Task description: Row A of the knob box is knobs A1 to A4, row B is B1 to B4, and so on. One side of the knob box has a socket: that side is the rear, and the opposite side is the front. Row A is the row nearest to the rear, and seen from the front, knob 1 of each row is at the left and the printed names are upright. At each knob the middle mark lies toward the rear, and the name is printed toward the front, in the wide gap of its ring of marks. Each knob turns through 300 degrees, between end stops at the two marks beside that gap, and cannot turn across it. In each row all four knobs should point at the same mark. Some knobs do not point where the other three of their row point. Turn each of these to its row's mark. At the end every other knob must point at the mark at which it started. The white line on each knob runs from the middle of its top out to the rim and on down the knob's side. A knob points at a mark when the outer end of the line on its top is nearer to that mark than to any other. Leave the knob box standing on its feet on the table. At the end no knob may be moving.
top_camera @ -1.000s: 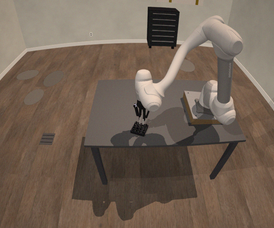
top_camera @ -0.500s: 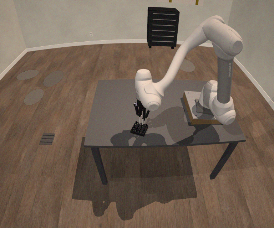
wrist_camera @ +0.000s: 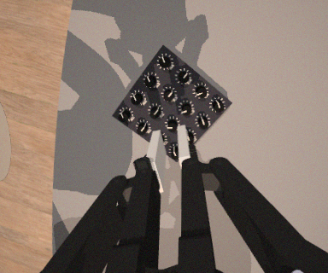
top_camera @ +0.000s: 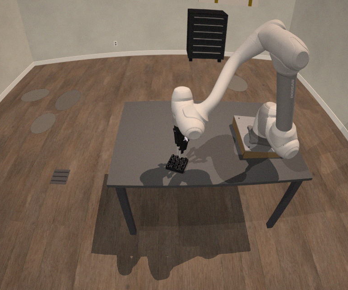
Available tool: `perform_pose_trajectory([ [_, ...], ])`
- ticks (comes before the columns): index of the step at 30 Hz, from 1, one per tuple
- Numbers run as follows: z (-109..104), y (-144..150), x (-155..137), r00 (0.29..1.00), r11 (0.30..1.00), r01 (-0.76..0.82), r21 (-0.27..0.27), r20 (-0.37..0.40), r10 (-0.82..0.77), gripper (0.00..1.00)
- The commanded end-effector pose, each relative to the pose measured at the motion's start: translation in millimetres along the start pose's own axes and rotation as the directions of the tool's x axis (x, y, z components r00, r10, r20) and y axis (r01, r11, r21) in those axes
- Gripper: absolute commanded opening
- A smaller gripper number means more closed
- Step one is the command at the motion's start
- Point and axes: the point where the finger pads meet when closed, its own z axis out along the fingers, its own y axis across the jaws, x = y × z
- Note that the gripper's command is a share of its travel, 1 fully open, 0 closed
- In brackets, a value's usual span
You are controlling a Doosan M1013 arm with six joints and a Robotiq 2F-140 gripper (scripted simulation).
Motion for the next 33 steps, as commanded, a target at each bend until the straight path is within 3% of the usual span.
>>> perform_pose_trajectory([
  [1, -1, 0, 0, 0.997, 0.997, -0.080, -0.011, 0.004, 0.080, 0.12],
  [2, -2, 0, 0, 0.983, 0.983, -0.184, -0.011, 0.003, 0.184, 0.12],
  [9, -5, 0, 0, 0.908, 0.908, -0.419, -0.012, 0.000, 0.419, 0.12],
  [16, -8, 0, 0, 0.766, 0.766, -0.643, -0.011, -0.003, 0.643, 0.12],
  [18, -8, 0, 0, 0.766, 0.766, -0.643, -0.011, -0.003, 0.643, 0.12],
  [20, -9, 0, 0, 0.674, 0.674, -0.739, -0.011, -0.005, 0.739, 0.12],
  [26, -12, 0, 0, 0.512, 0.512, -0.859, -0.009, -0.007, 0.859, 0.12],
  [33, -12, 0, 0, 0.485, 0.485, -0.875, -0.009, -0.007, 0.875, 0.12],
])
